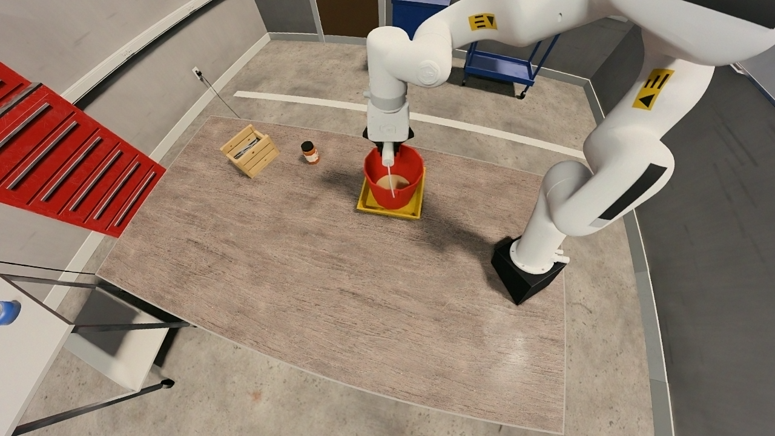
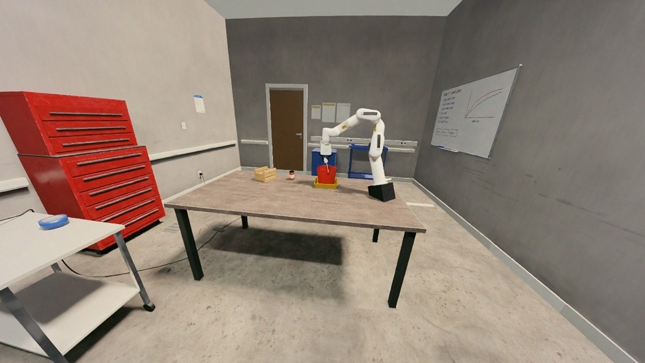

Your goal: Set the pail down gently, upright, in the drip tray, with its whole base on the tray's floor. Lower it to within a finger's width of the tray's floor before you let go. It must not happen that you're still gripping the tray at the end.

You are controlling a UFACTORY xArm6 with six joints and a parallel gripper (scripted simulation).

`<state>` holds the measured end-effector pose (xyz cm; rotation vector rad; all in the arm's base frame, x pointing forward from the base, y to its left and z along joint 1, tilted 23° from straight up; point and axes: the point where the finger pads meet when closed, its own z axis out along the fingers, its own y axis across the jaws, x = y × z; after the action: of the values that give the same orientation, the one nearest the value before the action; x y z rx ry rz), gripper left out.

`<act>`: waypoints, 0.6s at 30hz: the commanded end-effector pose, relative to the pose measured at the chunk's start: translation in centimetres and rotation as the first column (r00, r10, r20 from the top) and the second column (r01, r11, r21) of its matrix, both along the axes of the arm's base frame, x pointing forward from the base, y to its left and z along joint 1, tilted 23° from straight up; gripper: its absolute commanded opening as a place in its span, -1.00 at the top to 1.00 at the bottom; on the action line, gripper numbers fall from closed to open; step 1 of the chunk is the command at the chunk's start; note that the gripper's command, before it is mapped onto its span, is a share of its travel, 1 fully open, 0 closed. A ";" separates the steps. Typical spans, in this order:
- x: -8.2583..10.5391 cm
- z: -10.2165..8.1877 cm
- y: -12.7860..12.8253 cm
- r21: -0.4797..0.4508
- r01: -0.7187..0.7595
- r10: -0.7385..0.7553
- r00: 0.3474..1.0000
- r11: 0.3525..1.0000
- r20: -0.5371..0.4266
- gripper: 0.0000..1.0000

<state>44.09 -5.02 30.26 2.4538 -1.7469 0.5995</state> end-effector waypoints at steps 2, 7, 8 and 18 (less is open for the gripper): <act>0.1 0.2 0.0 0.000 -0.001 0.001 1.000 1.000 0.005 1.00; 0.1 0.2 0.0 0.000 -0.001 0.001 1.000 1.000 0.005 1.00; 0.1 0.2 0.0 0.000 -0.001 0.001 1.000 1.000 0.005 -1.00; 0.1 0.2 0.0 0.000 -0.001 0.001 1.000 1.000 0.005 -1.00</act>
<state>44.11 -5.01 30.31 2.4542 -1.7472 0.6011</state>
